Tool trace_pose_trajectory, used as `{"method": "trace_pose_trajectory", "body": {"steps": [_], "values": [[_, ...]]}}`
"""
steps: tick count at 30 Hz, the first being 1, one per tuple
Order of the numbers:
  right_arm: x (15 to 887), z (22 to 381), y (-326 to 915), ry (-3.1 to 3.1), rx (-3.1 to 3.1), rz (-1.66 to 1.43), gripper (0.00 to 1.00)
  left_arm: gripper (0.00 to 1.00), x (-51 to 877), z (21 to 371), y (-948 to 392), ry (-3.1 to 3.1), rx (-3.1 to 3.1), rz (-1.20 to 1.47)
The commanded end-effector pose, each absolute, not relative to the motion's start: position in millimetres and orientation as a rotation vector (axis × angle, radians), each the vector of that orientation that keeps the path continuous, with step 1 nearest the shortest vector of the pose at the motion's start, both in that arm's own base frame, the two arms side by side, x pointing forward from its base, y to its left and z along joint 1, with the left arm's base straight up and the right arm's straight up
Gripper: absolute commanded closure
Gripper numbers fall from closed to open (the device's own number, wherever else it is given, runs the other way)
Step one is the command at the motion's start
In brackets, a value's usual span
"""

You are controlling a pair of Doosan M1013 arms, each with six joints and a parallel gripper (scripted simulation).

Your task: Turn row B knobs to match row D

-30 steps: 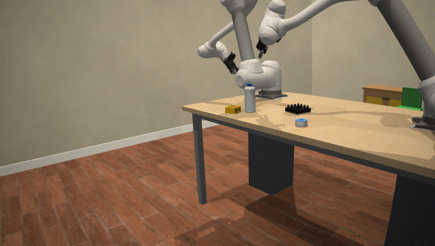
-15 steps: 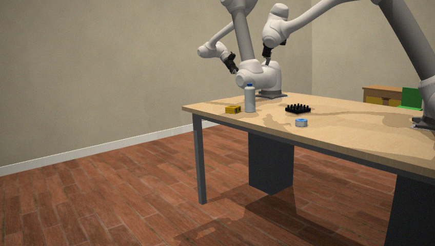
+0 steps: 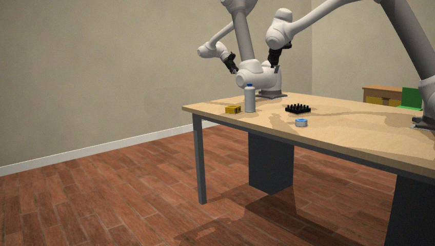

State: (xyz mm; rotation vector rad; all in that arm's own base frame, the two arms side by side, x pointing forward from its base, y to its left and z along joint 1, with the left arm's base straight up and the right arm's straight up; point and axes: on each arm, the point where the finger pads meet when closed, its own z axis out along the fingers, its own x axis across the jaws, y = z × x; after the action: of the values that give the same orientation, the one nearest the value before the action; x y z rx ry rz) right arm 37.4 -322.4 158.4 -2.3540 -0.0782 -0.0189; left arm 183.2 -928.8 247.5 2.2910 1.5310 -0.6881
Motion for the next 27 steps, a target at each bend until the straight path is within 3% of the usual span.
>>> {"method": "trace_pose_trajectory", "body": {"steps": [1, 27], "values": [[37, 159, -323, -0.078, -2.355, -0.019, 0.00, 0.00, 182, 235, -915, 1.735, 2.227, -0.662], [37, 159, -323, -0.078, -2.355, -0.019, 0.00, 0.00, 188, 154, -821, 2.746, 1.459, -0.406]]}}
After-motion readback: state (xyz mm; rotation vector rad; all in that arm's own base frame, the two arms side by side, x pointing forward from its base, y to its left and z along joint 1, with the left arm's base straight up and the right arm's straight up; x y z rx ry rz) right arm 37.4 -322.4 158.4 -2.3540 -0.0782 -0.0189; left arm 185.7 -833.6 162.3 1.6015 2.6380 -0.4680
